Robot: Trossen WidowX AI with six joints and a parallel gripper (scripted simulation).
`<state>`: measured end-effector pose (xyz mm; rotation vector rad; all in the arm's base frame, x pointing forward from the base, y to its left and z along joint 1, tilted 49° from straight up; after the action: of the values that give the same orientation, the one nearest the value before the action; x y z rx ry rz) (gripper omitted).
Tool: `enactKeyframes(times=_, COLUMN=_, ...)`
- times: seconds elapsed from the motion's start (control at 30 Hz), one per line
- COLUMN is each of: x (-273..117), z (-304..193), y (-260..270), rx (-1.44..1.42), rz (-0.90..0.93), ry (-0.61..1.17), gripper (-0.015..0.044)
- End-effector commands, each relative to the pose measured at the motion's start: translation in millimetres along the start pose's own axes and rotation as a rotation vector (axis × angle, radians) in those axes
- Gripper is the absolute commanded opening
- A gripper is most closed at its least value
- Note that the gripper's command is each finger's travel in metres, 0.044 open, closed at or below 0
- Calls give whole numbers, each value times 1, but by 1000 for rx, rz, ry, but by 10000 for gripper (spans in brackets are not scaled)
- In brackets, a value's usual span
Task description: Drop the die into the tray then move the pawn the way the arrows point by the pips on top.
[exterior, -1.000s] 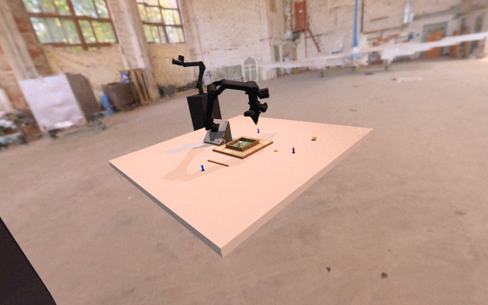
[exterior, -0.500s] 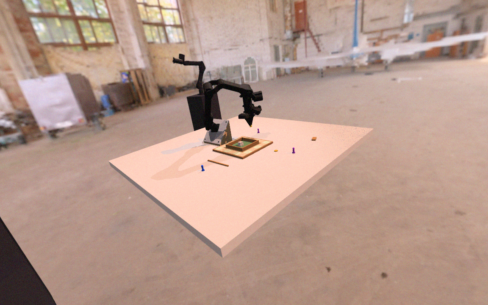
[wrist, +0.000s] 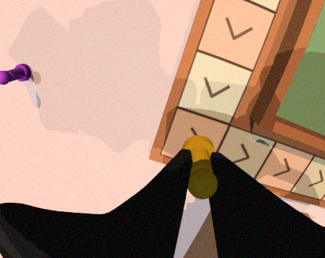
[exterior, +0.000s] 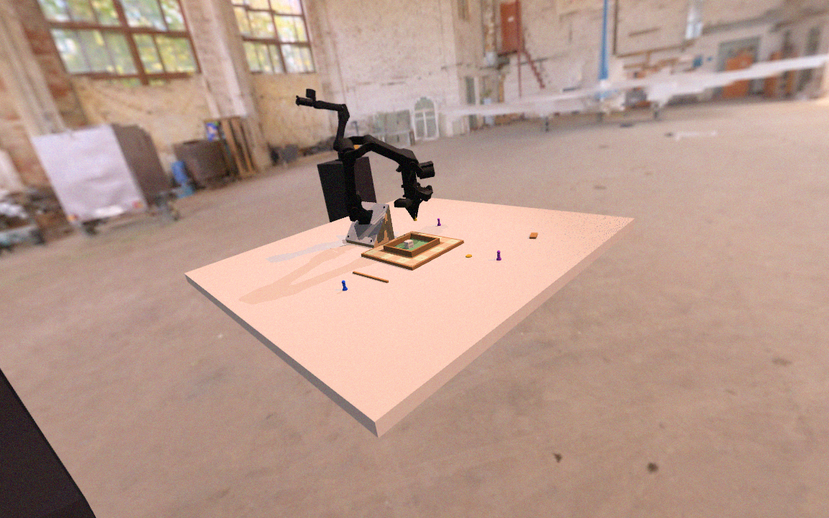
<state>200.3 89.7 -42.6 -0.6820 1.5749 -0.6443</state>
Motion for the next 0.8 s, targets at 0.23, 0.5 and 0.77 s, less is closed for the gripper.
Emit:
enactKeyframes(times=0.23, x=16, z=-24, y=-5, rx=8, rz=1, ry=2, gripper=0)
enactKeyframes(times=0.5, x=46, z=-24, y=-5, rx=8, rz=-1, ry=2, gripper=0)
enactKeyframes(times=0.77, x=50, z=-24, y=-5, rx=8, rz=-1, ry=2, gripper=0)
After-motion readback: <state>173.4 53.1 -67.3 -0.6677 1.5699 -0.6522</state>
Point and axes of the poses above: the point midway between the two fingers, 35 mm back from their tips, its own x axis out along the fingers, its own y axis across the jaws, z = x × y, the point moved 4 cm from there along -x, back along the fingers, and after that the axes turned 1 degree about x, right-handed, at the moved point
